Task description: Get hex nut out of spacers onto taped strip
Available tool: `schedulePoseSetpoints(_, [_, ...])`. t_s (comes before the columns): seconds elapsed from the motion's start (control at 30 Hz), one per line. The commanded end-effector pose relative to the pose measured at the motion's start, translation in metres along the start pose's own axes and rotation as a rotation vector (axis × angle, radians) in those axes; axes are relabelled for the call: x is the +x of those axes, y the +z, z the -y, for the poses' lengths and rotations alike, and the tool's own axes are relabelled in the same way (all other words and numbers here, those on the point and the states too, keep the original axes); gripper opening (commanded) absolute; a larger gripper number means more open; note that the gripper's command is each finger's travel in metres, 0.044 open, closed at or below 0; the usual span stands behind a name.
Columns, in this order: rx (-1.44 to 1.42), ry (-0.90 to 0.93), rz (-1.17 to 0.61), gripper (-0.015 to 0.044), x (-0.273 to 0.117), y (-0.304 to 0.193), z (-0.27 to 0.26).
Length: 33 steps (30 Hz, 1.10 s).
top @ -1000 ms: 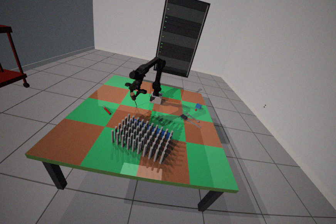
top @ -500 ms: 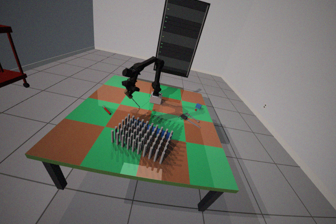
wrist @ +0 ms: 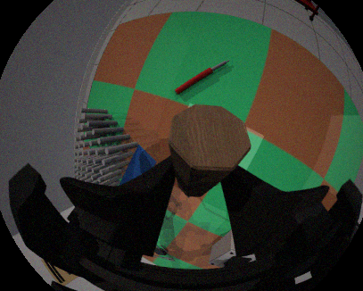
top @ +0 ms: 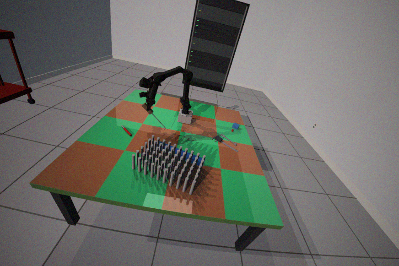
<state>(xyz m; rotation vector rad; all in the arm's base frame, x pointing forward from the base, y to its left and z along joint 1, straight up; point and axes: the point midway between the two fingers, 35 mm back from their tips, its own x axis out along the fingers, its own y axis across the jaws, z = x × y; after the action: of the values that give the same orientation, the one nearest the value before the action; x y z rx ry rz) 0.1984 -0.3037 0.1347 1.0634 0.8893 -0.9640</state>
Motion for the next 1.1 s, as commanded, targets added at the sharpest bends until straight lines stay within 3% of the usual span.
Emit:
schedulePoseSetpoints(0.0, [0.134,0.009,0.007,0.0000,-0.004,0.011,0.013])
schedulePoseSetpoints(1.07, [1.169,0.078,0.006,0.0000,-0.028,0.056,0.131])
